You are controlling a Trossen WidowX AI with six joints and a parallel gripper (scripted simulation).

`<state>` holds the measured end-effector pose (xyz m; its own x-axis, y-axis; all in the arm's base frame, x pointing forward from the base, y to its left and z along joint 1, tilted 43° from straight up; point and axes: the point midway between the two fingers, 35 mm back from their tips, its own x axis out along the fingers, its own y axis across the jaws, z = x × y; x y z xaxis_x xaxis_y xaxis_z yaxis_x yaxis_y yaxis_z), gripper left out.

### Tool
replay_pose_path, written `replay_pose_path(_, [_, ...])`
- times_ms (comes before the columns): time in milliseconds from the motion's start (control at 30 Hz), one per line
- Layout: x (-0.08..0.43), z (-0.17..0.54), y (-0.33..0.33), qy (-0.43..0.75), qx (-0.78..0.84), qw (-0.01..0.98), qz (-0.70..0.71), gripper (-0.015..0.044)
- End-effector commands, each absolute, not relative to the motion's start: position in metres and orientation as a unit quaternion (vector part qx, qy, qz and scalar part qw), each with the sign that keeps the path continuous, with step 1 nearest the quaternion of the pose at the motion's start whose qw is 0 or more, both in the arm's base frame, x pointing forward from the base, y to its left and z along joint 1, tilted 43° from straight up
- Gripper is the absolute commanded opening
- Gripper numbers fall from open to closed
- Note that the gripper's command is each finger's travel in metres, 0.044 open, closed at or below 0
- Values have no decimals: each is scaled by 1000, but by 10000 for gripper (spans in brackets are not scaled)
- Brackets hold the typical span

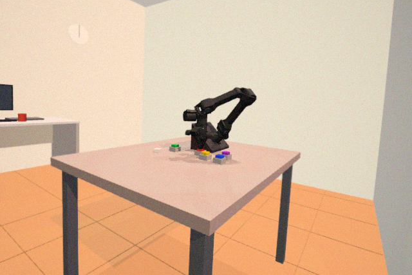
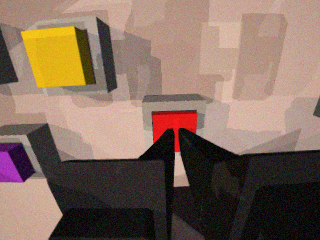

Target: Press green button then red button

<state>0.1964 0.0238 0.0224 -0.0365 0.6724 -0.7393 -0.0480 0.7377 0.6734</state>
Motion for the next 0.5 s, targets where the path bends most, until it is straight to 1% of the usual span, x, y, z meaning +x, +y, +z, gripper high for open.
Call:
replay_pose_path(0, [197,24,22,665,235,653,276,20])
replay_pose_path(100, [197,45,4,666,237,652,275,20])
replay_pose_path(267, [197,47,2,666,238,652,275,20])
replay_pose_path(333, [203,55,5,666,235,652,274,72])
replay_pose_path(467, [232,107,30,667,229,655,270,178])
